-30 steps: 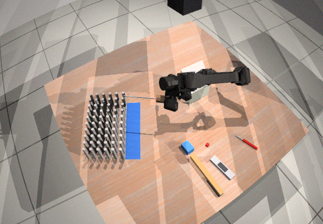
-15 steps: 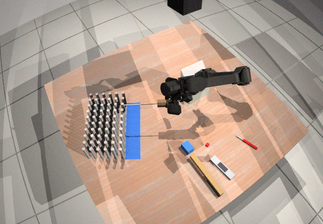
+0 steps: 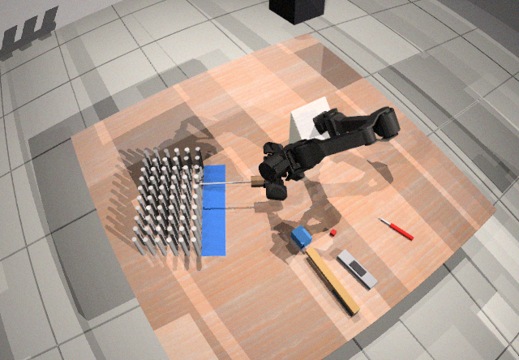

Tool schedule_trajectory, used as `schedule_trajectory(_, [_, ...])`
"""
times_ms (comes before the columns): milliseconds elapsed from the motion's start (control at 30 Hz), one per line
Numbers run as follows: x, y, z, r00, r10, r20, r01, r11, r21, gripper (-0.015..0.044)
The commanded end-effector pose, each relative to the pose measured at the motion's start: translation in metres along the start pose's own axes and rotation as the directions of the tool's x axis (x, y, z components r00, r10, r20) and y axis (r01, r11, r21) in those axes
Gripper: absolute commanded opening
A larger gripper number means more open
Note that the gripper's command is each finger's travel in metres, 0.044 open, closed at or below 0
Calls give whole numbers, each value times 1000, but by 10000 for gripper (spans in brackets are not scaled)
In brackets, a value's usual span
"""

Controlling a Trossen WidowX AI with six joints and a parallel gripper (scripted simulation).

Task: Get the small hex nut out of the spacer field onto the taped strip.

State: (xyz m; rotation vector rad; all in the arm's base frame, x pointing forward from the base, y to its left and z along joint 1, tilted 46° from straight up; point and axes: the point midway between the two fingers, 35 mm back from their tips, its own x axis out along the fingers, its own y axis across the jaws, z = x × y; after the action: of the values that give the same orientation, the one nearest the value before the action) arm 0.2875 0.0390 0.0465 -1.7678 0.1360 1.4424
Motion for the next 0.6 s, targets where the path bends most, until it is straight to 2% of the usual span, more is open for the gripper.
schedule_trajectory(0, [19, -2, 10, 1000, 1, -8, -1, 1000, 5, 0])
schedule_trajectory(267, [50, -6, 35, 1000, -13, -7, 13, 1000, 11, 0])
schedule_trajectory(567, [51, -6, 33, 1000, -14, -8, 14, 1000, 11, 0])
